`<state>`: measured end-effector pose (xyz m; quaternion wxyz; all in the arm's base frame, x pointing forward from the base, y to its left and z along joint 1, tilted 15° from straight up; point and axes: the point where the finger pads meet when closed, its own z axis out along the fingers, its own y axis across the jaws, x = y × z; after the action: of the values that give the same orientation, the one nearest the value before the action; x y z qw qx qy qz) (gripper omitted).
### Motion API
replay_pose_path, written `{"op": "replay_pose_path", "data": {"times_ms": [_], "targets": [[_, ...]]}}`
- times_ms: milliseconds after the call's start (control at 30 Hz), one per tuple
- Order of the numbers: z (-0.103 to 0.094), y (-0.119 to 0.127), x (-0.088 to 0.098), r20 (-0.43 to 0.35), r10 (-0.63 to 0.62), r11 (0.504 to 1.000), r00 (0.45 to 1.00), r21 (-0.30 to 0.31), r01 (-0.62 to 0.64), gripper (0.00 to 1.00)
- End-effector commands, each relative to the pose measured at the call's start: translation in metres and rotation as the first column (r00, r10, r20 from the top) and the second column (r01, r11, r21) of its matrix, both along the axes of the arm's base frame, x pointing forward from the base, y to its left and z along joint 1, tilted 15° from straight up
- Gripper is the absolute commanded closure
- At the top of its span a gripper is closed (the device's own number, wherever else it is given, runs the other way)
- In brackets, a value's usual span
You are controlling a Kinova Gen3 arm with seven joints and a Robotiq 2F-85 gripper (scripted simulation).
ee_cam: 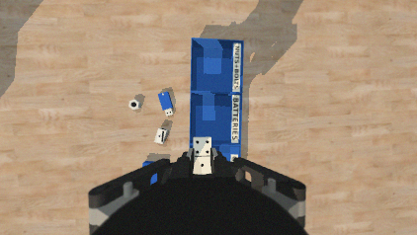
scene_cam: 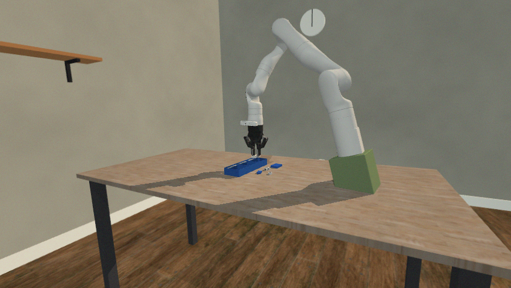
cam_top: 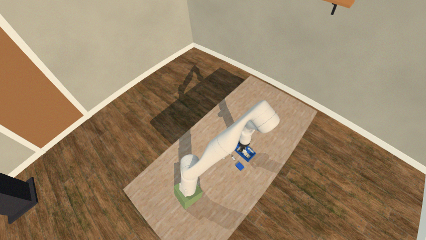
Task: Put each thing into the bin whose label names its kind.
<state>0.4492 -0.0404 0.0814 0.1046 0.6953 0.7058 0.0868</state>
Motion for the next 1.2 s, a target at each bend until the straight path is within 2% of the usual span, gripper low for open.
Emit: {"op": "replay_pose_path", "data": {"times_ms": [0,300,733,1167], "targets": [[0.002,-0.028,0.01,-0.008,-0.022,1.0,1.0,0.004,0.022,0.79],[0.003,-0.039,0.013,-0.009,-0.024,1.0,1.0,0.003,0.024,0.79],[0.003,-0.035,0.013,-0.005,-0.029,1.0,1.0,0.004,0.029,0.79],[-0.022,-0.035,0.022,0.002,-0.025,1.0,1.0,0.007,0.025,0.79]]}}
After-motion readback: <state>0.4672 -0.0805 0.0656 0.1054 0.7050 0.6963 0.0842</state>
